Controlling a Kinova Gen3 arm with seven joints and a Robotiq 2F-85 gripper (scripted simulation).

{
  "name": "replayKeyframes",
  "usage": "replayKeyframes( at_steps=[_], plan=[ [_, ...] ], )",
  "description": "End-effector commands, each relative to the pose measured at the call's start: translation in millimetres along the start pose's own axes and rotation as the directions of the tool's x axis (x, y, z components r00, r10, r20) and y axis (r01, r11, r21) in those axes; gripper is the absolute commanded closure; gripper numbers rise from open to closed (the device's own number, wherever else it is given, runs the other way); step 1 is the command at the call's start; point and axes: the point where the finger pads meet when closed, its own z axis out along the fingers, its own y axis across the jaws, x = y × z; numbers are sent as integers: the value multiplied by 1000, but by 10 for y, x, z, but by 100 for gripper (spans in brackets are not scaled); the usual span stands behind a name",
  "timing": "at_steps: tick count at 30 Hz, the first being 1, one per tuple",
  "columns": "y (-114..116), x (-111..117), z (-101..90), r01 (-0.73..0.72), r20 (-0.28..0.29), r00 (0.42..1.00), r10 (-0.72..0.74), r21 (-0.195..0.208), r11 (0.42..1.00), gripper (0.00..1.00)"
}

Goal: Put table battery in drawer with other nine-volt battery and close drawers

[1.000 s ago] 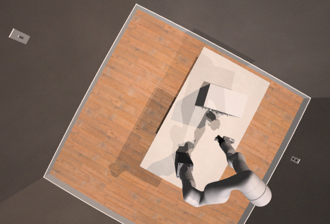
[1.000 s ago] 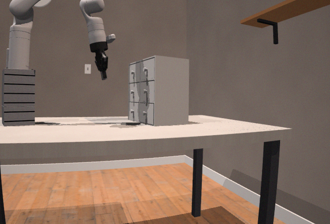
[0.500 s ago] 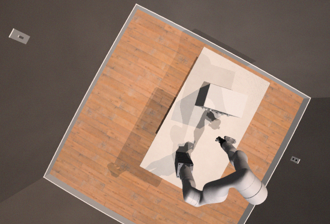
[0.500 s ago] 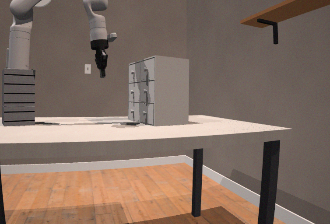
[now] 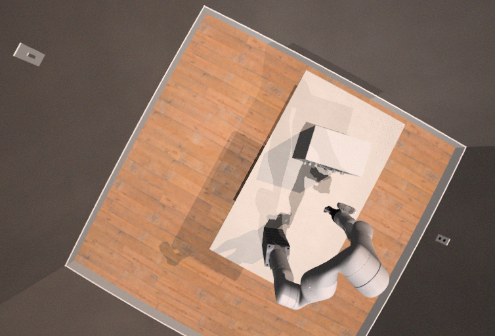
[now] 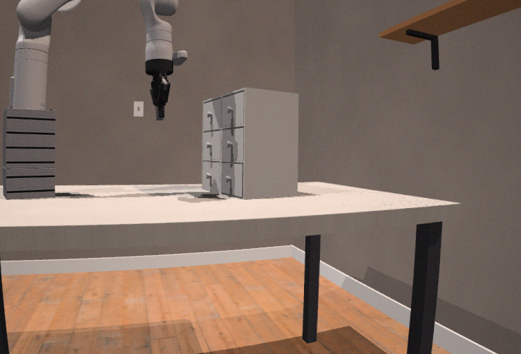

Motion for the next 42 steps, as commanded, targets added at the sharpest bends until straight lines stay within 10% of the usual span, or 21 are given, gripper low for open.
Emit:
replayKeyframes(
  at_steps=[1,42],
  plan=[
    [-37,37,-4,16,13,1000,-16,-2,1000,100],
    [-36,11,-41,16,55,998,-16,-2,1000,100]
  ],
)
